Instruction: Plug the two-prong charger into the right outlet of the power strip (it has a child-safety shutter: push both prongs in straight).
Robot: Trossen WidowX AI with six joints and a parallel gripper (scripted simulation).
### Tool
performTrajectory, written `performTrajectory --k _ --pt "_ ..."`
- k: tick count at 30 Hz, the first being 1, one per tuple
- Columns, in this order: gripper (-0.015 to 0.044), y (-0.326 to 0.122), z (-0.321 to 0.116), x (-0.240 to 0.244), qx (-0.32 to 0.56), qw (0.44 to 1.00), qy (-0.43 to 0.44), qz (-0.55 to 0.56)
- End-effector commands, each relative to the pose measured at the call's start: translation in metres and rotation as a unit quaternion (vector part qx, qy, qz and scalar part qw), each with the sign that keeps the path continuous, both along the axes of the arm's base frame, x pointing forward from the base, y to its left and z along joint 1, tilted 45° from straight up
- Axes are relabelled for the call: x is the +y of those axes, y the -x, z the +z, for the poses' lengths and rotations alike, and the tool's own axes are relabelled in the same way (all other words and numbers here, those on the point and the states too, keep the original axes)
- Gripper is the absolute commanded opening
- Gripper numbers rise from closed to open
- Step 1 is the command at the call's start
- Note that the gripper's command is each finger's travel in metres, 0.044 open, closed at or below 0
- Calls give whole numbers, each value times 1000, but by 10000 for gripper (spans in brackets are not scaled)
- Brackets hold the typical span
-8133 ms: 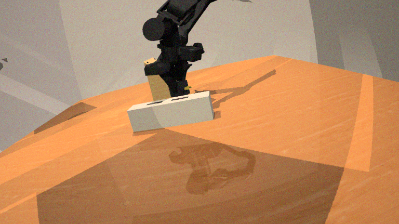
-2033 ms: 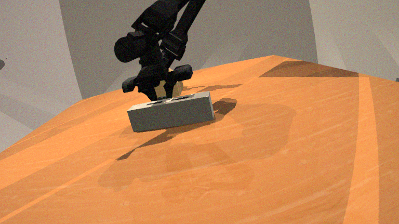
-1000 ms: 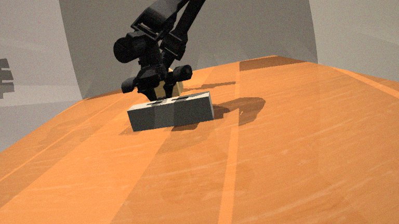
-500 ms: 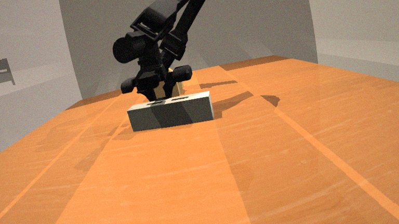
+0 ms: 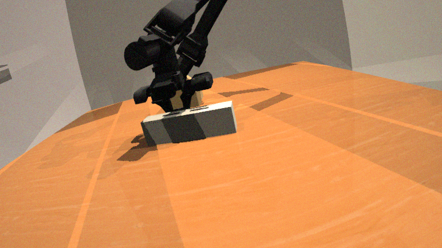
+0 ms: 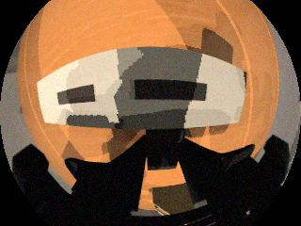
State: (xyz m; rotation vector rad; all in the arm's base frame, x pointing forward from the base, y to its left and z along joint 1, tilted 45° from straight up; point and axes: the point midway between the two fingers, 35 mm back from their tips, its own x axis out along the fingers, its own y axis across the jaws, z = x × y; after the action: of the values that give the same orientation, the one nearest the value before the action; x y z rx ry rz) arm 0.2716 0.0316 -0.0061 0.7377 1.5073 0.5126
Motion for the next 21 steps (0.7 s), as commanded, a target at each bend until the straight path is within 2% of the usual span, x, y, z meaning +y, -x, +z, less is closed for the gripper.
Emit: performTrajectory --k 1,21 --pt "0 -3 1 0 -1 1000 0 -2" --pt "0 -10 1 -2 -1 1000 0 -2"
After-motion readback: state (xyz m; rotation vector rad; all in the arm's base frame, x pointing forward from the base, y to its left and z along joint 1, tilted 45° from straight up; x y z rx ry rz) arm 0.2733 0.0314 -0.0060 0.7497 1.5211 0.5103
